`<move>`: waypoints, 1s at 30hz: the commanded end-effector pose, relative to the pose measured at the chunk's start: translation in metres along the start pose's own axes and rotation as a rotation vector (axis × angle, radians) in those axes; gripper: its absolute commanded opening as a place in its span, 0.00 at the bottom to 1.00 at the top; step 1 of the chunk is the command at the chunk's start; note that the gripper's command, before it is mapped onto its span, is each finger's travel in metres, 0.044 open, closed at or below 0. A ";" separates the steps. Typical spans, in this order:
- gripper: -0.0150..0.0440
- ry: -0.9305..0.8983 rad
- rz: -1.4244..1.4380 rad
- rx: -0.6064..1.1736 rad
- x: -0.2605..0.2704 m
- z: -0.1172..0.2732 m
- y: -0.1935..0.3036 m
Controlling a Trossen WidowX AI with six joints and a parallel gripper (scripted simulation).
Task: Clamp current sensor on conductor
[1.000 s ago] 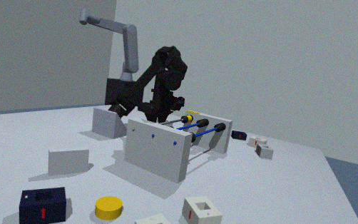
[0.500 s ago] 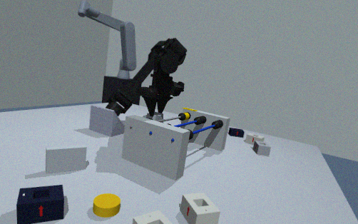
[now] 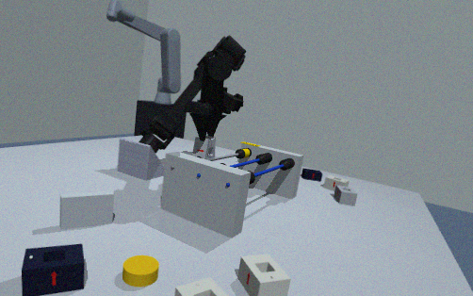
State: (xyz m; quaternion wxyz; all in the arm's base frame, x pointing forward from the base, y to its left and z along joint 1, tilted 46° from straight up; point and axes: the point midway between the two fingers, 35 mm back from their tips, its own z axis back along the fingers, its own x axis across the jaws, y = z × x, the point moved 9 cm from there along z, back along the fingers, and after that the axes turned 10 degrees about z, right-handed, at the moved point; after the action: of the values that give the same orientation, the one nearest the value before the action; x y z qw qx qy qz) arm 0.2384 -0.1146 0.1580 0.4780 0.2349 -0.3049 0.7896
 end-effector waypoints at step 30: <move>0.25 0.173 1.085 -0.119 0.006 0.037 0.014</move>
State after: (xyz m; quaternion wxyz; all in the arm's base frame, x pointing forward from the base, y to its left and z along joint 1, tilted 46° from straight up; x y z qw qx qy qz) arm 0.2270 -0.1391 0.1800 0.0781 -0.0170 -0.3886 0.9180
